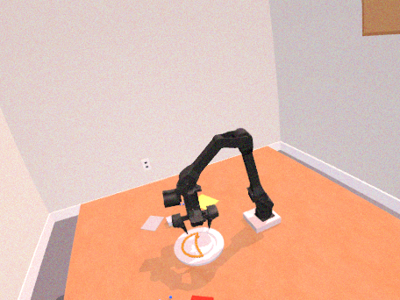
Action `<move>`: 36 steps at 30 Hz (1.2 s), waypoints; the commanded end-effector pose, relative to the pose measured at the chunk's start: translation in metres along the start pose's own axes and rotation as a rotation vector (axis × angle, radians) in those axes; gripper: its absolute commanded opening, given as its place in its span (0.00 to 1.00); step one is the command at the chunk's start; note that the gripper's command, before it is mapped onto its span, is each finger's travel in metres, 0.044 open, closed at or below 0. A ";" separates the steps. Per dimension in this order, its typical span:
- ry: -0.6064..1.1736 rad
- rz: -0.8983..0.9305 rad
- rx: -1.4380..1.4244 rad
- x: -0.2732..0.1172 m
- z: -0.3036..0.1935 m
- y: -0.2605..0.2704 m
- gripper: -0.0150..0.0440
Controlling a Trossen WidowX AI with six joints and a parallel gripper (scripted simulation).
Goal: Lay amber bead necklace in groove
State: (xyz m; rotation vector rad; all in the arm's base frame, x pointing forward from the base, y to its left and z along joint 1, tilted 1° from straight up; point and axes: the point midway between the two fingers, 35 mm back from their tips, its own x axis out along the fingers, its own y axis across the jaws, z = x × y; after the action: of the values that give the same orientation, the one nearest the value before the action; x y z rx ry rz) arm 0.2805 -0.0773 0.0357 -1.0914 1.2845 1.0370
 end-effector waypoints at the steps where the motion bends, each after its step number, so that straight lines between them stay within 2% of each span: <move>1: -0.001 0.001 -0.005 0.000 0.000 0.000 1.00; 9: -0.001 0.001 -0.005 0.000 0.000 0.000 1.00; 21: -0.014 -0.005 0.170 -0.022 0.076 -0.015 0.47; 27: -0.012 0.001 0.250 -0.033 0.117 -0.014 0.46; 36: -0.012 0.001 0.253 -0.022 0.118 -0.014 0.46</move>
State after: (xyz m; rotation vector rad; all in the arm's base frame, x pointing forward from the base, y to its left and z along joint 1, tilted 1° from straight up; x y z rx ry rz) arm 0.3160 0.0337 0.0643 -0.8975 1.3623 0.8596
